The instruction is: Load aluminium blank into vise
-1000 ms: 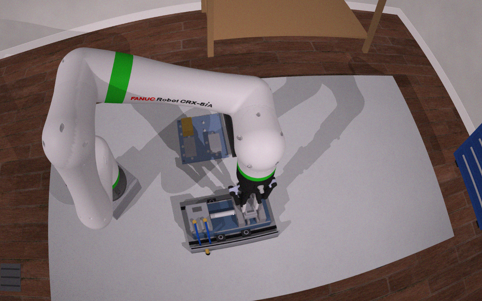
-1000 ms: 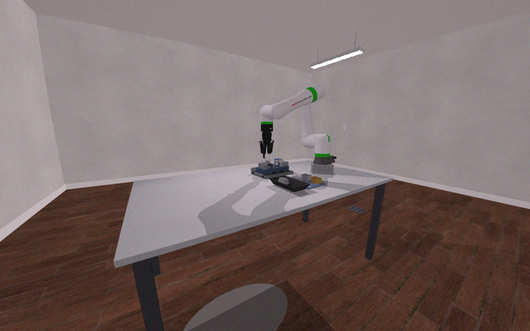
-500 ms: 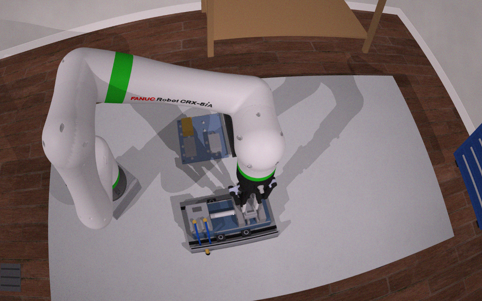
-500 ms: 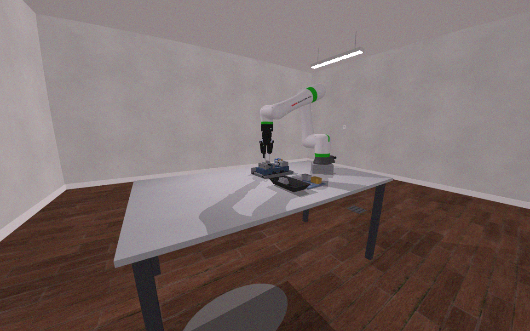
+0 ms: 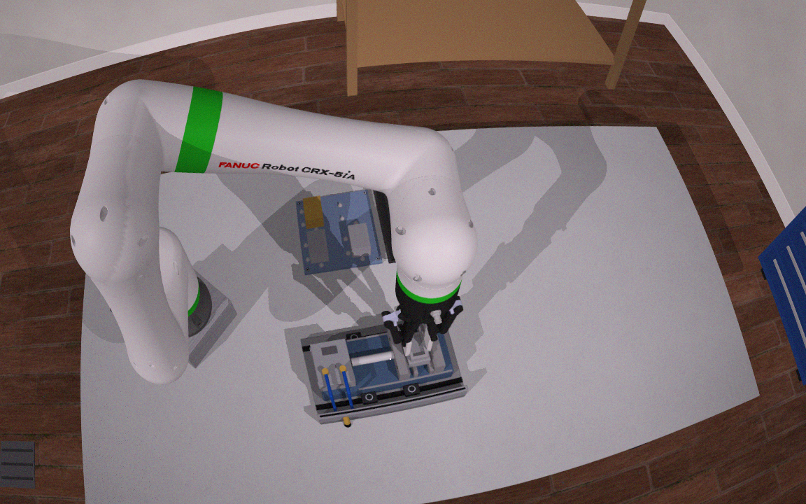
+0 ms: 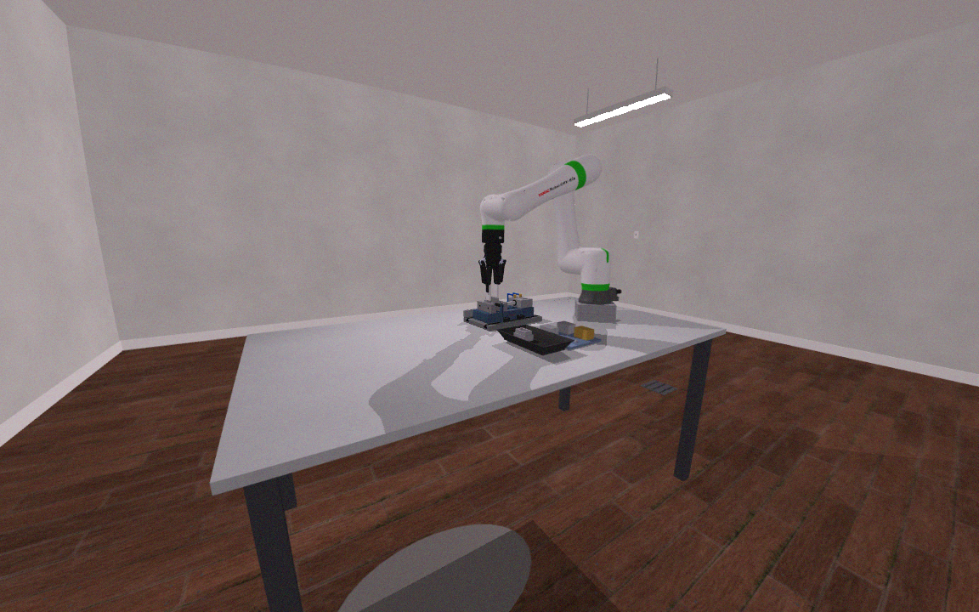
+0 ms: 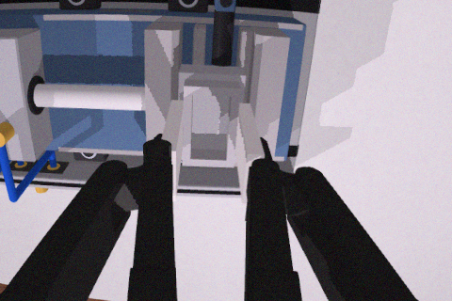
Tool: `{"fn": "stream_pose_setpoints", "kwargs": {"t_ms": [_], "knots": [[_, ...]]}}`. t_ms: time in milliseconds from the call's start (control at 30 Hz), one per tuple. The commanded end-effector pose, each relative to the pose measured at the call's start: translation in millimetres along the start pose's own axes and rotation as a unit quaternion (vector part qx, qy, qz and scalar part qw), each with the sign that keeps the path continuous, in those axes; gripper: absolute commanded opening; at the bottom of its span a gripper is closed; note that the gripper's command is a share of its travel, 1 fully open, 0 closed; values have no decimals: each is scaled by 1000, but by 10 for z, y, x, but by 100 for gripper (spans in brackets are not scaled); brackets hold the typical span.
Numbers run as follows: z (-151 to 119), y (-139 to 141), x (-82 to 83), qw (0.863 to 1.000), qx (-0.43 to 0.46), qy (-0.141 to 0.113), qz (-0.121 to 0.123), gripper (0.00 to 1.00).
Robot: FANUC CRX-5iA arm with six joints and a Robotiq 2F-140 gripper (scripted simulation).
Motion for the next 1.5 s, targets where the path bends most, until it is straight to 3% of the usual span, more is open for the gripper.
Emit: {"fn": "stream_pose_setpoints", "kwargs": {"t_ms": [0, 1067, 1467], "knots": [[0, 0, 0, 1000, 0, 0, 0, 0], [0, 0, 3, 1000, 0, 0, 0, 0], [0, 0, 82, 1000, 0, 0, 0, 0]]}}
Point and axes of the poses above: the point where the finger pads meet when closed, its own x axis back along the fingers, its own y axis across the jaws, z = x × y, the point moved 5 cm from there along x, back along the fingers, and after that the axes turned 6 degrees about x, right-handed, at the moved point
